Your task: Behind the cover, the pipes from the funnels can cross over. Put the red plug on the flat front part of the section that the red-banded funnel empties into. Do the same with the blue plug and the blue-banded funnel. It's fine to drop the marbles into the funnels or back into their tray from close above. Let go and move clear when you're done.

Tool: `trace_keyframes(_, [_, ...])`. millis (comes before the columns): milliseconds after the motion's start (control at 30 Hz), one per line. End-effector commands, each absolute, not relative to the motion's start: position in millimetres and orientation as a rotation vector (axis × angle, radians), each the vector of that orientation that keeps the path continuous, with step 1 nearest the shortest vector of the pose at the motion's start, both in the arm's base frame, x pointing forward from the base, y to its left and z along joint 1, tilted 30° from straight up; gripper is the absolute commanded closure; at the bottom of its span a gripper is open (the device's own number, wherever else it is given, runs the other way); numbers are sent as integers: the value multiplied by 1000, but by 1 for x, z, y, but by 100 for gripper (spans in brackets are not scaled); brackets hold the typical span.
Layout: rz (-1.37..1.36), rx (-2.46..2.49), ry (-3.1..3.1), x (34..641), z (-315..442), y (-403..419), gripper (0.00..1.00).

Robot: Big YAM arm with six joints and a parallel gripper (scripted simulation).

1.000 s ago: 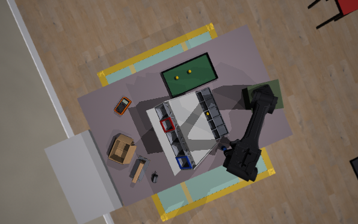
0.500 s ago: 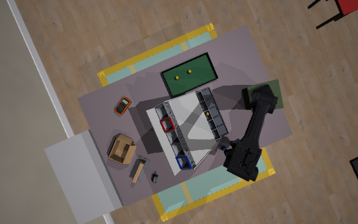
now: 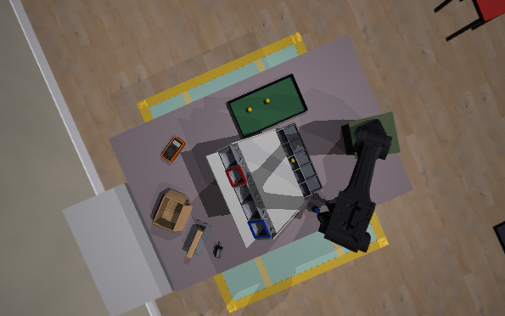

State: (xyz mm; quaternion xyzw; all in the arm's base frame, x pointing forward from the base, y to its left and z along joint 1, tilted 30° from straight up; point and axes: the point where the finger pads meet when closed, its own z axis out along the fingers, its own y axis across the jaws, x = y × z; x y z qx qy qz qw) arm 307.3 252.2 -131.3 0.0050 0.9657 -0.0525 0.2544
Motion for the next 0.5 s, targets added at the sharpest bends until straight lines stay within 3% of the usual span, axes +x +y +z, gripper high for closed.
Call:
trace_keyframes(0, [-140,18,2623,303,-125,254,100])
trace_keyframes(467, [-141,8,2622,292,-110,256,100])
